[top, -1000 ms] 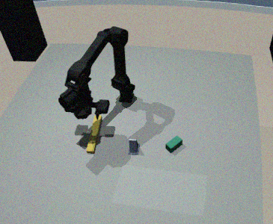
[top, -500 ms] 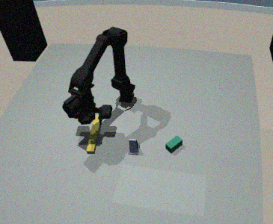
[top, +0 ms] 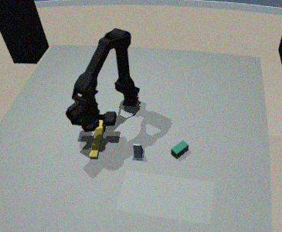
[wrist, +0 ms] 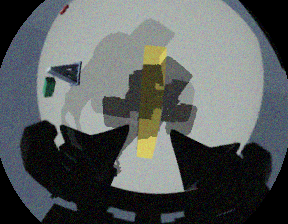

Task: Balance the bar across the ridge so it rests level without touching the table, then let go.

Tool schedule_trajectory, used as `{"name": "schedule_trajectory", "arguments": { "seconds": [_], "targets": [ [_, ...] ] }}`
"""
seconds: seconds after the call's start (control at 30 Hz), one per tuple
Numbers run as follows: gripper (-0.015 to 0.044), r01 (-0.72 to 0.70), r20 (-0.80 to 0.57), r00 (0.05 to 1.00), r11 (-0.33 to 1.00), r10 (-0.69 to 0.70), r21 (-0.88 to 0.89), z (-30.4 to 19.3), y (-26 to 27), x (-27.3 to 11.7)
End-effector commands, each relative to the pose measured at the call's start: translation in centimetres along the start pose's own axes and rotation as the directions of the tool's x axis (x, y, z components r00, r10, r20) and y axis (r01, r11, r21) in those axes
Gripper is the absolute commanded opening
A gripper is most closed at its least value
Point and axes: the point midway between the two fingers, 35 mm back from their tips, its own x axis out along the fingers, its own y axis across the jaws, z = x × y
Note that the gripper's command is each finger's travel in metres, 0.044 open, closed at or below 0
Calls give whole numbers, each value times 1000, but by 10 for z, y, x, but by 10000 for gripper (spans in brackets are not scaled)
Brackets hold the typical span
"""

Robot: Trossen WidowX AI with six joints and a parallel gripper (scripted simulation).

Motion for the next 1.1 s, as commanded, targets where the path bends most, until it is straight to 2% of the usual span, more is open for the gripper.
{"name": "schedule_trajectory", "arguments": {
  "seconds": [0.0, 0.83, 1.07],
  "targets": [
    [315, -10, -6, 1000, 1000, 10, -5, -1, 2, 10],
    [315, -10, -6, 1000, 1000, 10, -5, -2, 2, 20],
    [131, -5, -9, 1000, 1000, 5, 0, -2, 1, 20]
  ]
}}
